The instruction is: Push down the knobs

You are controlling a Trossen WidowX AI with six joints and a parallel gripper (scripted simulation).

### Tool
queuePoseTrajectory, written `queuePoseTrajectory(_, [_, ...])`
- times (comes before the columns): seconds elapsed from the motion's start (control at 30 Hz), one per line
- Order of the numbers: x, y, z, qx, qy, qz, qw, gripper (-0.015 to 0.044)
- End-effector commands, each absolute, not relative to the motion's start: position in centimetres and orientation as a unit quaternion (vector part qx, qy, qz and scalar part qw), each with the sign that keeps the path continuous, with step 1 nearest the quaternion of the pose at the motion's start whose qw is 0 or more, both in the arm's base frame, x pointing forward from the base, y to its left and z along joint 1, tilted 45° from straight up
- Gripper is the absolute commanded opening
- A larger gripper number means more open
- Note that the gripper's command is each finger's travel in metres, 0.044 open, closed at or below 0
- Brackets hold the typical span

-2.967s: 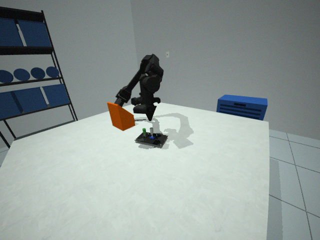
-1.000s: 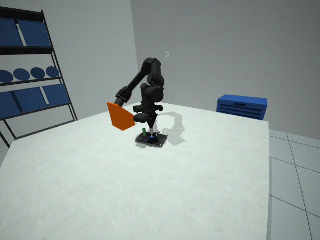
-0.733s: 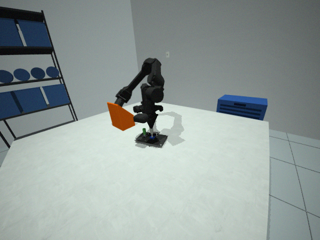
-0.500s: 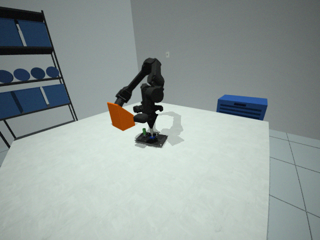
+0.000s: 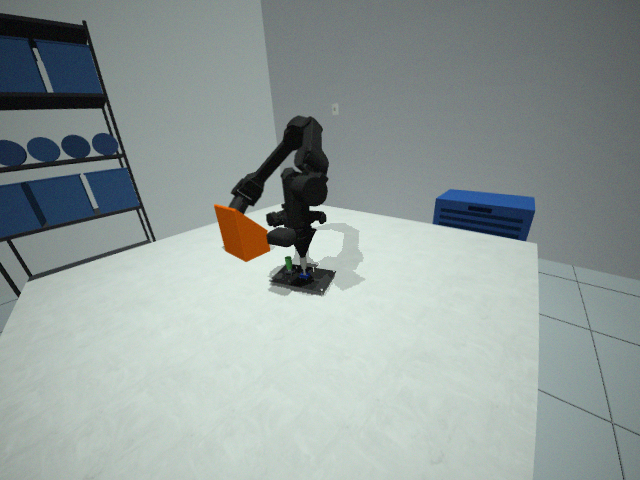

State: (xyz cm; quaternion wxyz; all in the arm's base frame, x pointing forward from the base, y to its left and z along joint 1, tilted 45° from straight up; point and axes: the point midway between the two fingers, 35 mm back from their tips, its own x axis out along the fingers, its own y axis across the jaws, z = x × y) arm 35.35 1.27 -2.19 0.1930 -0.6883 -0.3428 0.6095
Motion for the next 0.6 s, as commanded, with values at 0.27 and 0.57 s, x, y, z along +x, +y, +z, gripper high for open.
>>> queuePoseTrajectory(0.27, [35.38,1.87,-2.65,-0.688,-0.345,0.609,0.193,0.0000])
queuePoseTrajectory(0.57, [35.39,1.98,-2.75,-0.688,-0.345,0.609,0.193,0.0000])
